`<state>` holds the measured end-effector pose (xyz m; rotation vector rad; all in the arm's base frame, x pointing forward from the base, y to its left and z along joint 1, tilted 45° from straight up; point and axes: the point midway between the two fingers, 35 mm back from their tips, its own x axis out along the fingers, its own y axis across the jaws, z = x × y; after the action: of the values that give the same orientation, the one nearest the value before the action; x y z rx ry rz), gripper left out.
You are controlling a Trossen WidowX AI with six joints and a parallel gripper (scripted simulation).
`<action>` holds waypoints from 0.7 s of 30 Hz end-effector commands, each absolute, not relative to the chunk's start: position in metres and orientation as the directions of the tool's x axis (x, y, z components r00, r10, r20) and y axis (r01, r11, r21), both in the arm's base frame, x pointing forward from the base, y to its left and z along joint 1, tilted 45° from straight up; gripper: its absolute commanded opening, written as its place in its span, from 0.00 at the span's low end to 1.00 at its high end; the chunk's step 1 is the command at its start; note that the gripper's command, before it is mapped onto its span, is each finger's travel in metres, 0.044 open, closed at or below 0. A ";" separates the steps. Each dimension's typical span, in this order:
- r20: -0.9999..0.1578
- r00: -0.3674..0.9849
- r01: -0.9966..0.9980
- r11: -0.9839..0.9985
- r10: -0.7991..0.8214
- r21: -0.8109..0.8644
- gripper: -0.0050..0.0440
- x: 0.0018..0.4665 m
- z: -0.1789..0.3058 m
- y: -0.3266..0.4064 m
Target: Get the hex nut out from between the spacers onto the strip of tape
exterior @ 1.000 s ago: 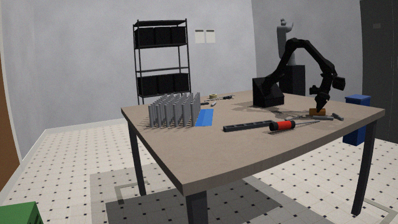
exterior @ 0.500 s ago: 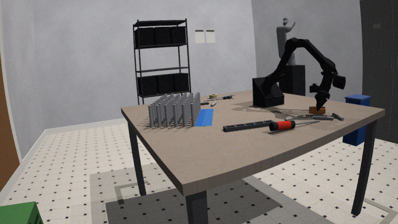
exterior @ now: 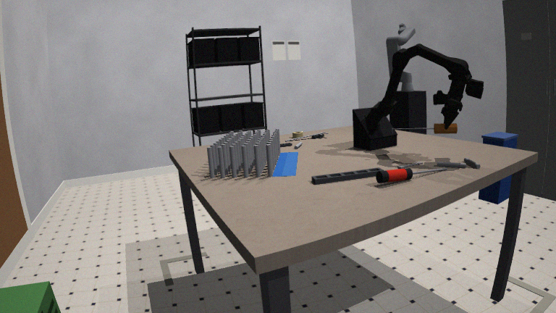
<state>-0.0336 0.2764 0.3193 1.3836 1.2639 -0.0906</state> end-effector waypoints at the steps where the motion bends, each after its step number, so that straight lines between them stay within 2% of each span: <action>1: -0.667 0.398 0.702 0.259 0.629 0.663 0.05 -0.029 0.347 0.252; 4: -0.667 0.398 0.702 0.259 0.630 0.664 0.00 -0.027 0.352 0.245; 21: -0.744 0.421 0.684 0.356 0.520 0.636 0.00 -0.001 0.322 0.258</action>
<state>-0.0090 0.2581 0.3229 1.3050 1.2252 -0.1420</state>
